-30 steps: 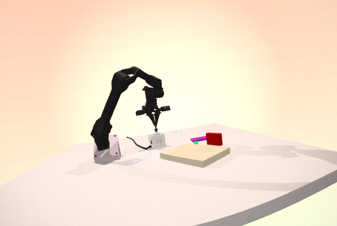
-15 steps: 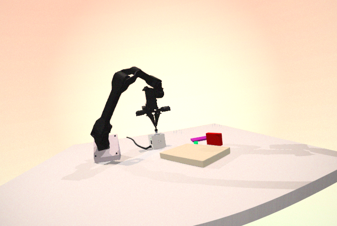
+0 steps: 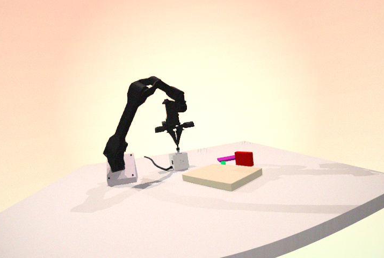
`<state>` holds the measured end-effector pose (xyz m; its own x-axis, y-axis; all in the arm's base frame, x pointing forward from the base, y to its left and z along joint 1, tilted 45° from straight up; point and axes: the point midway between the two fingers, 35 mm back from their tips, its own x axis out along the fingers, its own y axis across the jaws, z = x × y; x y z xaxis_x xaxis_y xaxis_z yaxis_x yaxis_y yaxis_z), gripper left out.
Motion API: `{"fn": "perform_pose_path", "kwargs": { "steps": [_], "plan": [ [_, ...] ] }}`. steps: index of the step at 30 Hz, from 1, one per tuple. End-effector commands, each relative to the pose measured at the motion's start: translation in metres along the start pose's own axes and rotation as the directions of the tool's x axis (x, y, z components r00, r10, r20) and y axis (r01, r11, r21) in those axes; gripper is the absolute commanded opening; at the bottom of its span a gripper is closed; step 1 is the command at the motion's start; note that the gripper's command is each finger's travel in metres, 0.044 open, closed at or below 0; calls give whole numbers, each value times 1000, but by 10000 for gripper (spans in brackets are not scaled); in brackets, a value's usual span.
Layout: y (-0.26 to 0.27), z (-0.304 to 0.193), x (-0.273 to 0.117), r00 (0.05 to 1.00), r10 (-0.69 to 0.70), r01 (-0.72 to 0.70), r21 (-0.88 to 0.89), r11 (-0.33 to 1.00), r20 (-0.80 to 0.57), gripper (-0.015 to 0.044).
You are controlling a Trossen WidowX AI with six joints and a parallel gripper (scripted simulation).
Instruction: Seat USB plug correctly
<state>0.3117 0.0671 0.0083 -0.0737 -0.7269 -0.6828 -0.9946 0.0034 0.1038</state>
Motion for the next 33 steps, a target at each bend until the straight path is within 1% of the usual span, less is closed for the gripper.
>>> {"fn": "perform_pose_path", "kwargs": {
  "steps": [1, 33],
  "plan": [
    [0, 1, 2, 1000, 1, -1, -3, 1000, -5, 0],
    [0, 1, 6, 1000, 0, -1, -3, 1000, -5, 0]
  ]
}}
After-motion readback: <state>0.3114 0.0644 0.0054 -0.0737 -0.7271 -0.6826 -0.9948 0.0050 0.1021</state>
